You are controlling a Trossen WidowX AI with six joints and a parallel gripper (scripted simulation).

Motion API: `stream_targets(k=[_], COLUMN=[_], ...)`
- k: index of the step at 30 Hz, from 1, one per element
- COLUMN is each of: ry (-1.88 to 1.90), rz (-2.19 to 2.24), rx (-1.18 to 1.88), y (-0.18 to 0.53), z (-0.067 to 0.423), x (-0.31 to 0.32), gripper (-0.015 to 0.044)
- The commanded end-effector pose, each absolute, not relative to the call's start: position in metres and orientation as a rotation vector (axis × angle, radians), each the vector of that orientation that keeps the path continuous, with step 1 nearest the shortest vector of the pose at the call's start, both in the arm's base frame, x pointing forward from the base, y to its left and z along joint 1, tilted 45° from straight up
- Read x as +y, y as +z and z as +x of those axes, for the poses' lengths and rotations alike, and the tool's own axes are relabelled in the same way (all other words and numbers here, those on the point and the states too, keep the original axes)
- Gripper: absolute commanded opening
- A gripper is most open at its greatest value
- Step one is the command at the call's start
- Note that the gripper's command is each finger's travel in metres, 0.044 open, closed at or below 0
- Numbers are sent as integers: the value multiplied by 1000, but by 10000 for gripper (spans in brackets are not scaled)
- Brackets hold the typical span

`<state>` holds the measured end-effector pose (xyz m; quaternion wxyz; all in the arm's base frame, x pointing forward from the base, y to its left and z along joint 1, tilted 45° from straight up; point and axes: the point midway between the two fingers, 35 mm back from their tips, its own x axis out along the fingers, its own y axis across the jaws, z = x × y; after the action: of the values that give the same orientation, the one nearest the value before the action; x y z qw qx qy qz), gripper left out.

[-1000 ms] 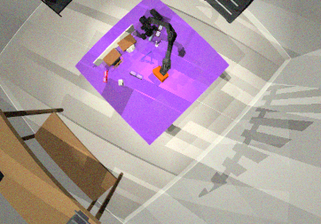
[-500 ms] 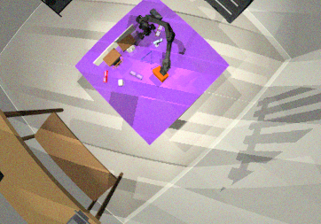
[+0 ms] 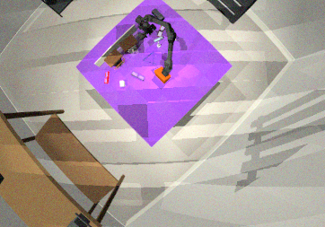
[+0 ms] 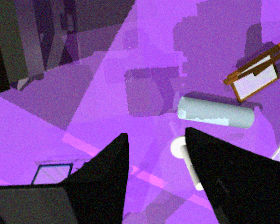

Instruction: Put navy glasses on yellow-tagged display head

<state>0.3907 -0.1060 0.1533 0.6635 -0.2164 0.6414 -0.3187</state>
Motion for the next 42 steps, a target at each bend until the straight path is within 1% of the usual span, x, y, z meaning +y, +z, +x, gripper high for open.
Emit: stream_targets(k=[1, 10, 17, 23, 32, 42], ry=[-716, -756, -1133, -1406, -1566, -1570], rz=[-492, -448, 19, 427, 718, 726], rx=[1449, 1425, 1128, 803, 531, 523], y=[153, 149, 109, 73, 48, 46], z=[391, 388, 352, 307, 273, 272], x=[-106, -104, -90, -79, -74, -73], gripper=[200, 200, 200, 200, 200, 200])
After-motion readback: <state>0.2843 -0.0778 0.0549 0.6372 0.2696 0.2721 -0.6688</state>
